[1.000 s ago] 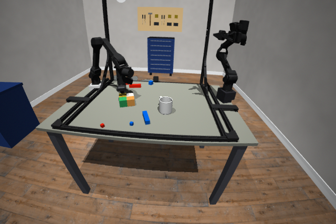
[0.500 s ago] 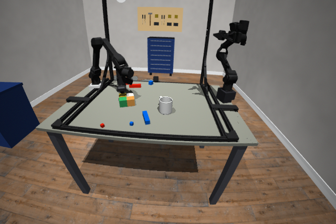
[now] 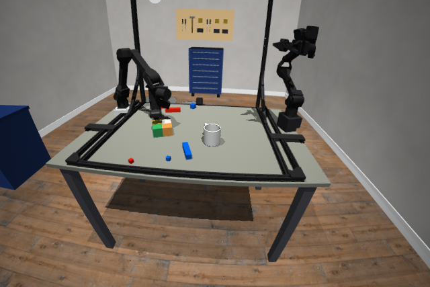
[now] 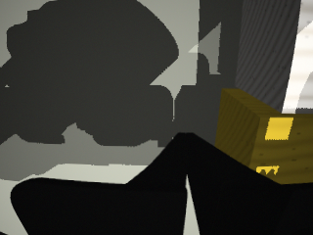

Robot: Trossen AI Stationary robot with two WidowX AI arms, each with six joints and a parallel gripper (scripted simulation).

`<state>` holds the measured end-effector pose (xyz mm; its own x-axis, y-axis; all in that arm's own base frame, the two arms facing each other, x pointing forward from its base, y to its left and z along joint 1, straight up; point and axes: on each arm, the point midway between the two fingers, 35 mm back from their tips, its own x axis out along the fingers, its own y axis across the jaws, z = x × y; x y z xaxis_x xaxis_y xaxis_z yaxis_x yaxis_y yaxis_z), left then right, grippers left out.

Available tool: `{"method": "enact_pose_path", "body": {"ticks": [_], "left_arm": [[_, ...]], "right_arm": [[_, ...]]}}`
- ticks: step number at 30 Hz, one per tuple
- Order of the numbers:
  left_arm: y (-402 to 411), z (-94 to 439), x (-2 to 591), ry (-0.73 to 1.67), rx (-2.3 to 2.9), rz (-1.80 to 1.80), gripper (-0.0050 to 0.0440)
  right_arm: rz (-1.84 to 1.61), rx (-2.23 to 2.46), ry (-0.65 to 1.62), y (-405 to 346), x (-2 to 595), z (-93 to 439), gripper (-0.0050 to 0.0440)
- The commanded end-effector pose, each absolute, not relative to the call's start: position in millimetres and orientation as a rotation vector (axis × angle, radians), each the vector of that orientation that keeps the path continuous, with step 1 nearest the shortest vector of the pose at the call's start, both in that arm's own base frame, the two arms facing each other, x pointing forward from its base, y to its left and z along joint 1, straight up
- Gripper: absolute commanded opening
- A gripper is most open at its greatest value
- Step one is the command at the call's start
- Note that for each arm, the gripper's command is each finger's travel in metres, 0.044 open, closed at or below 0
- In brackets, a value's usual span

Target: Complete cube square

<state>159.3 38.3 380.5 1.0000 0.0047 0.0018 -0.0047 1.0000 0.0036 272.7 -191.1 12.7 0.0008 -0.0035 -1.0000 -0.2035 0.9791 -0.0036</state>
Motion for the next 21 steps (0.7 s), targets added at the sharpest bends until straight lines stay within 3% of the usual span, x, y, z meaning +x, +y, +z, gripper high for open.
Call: {"method": "enact_pose_path", "body": {"ticks": [1,21], "left_arm": [[37.7,380.2,159.2,-0.001,-0.001,0.0,0.04],[37.7,380.2,159.2,-0.001,-0.001,0.0,0.04]], "right_arm": [[0.165,-0.165,1.564,-192.8,273.2,12.1,0.0],[0.165,-0.165,1.564,-199.0,274.6,12.1,0.0]]}}
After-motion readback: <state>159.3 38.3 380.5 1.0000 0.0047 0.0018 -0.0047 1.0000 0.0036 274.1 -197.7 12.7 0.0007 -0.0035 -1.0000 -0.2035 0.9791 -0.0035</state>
